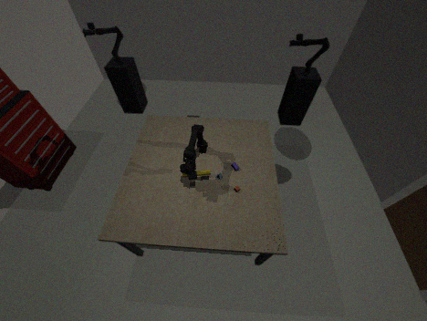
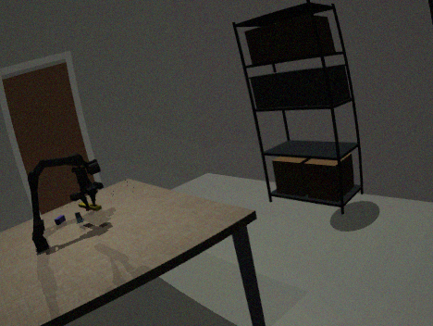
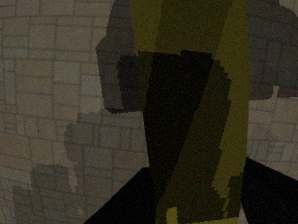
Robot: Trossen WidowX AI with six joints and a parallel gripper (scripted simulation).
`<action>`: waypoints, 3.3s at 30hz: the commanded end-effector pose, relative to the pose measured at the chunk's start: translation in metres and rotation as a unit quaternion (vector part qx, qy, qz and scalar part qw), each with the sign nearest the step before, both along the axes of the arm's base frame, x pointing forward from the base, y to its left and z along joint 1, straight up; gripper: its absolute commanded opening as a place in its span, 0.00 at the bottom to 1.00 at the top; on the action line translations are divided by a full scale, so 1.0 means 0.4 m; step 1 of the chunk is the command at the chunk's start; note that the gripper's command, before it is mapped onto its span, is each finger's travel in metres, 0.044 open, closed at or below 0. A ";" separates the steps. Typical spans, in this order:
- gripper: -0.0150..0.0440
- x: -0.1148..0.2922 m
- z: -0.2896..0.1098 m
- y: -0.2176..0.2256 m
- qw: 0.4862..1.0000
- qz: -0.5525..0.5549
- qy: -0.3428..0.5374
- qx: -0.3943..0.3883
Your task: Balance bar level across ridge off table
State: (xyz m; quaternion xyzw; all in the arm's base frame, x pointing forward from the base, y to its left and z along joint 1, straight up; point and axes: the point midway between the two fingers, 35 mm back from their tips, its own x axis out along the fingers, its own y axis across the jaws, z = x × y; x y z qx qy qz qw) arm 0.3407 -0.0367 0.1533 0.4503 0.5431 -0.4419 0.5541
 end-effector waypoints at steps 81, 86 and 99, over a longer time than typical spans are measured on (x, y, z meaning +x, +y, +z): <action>0.25 -0.168 -0.107 0.450 0.945 -0.327 0.001 0.012; 0.25 -0.168 -0.106 0.450 0.945 -0.327 0.001 0.012; 0.25 -0.168 -0.108 0.450 0.945 -0.327 0.001 0.012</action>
